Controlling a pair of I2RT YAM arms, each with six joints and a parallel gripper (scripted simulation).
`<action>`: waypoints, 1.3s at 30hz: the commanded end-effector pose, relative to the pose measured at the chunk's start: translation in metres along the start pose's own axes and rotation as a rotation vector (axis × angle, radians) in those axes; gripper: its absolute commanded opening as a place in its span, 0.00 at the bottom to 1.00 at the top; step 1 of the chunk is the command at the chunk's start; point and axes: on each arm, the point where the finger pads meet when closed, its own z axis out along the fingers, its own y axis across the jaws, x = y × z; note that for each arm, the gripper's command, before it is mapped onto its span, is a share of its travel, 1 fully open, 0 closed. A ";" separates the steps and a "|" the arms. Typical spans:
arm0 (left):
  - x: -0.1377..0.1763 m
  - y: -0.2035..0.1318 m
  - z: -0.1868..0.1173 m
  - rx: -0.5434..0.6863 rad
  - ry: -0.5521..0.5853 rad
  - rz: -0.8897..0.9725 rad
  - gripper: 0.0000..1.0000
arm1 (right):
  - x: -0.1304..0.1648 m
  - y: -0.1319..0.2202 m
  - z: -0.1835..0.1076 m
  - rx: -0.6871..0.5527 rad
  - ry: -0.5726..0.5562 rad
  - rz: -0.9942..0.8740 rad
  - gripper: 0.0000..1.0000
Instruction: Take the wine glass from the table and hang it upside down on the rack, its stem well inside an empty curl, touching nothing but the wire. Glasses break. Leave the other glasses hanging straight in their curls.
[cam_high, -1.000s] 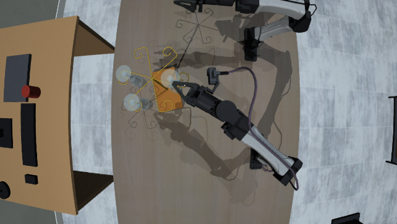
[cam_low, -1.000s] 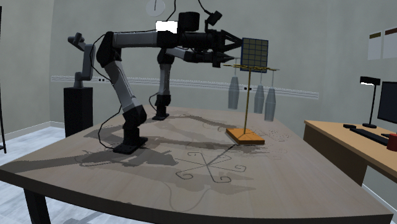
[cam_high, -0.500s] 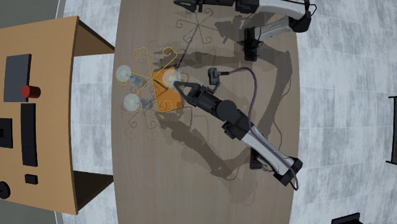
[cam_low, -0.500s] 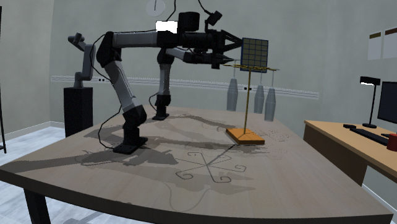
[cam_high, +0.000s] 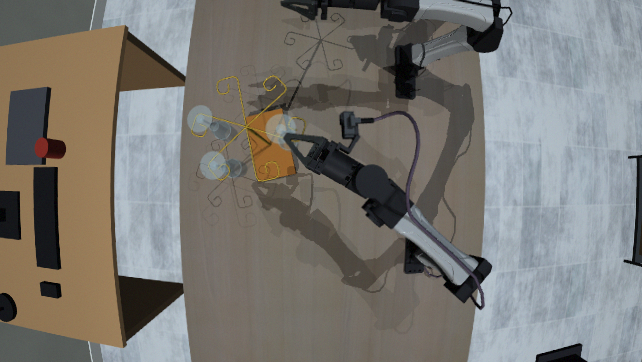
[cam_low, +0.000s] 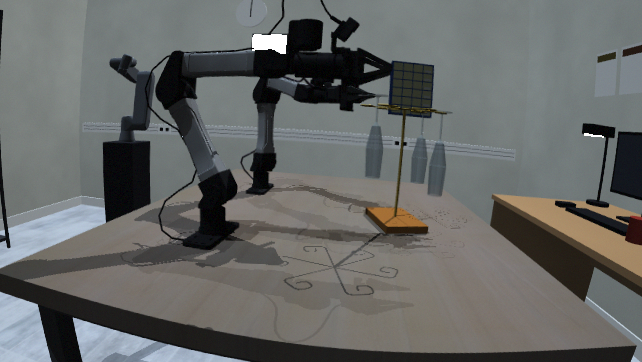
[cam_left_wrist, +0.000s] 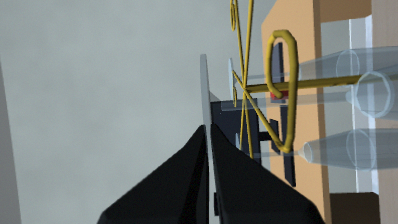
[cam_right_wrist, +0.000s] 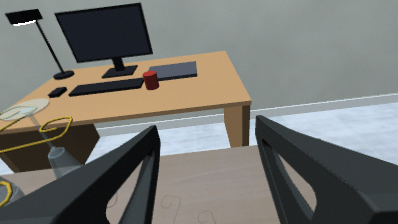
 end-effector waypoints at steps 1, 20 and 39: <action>0.000 0.037 -0.013 -0.110 0.002 -0.034 0.00 | -0.003 -0.002 -0.001 0.009 -0.012 0.006 0.62; -0.002 0.031 -0.020 -0.110 0.001 -0.037 0.00 | -0.003 -0.002 -0.001 0.009 -0.012 0.005 0.62; -0.001 0.021 -0.026 -0.098 0.005 -0.037 0.00 | -0.003 -0.002 -0.001 0.009 -0.012 0.005 0.62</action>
